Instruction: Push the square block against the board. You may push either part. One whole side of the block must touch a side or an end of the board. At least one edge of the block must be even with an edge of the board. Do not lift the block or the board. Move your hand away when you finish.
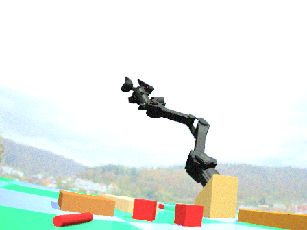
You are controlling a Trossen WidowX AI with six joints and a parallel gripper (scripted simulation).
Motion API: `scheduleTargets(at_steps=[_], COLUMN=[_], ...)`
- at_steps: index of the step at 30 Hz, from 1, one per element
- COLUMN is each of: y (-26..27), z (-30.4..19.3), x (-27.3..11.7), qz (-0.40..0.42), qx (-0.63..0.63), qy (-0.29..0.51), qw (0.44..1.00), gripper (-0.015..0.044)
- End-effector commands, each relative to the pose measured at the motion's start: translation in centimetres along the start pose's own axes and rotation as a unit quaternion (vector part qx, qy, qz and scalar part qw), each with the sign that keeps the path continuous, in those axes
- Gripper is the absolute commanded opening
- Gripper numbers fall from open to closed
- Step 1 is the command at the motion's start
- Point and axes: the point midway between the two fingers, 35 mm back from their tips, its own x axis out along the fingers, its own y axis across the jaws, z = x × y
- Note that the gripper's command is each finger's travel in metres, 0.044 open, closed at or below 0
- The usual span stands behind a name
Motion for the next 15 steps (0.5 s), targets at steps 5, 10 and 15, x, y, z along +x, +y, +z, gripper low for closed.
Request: scheduleTargets(at_steps=[5, 10, 15], y=[-0.7, -3.3, -5.3], z=[0.2, 0.6, 0.4], x=[0.0, 0.1, 0.2], qz=[-0.008, -0.037, -0.060], qx=[0.006, 0.018, 0.028], qy=[-0.005, -0.020, -0.019], qw=[1.000, 0.999, 0.998], gripper=[0.0269, 0.0138, 0.0006])
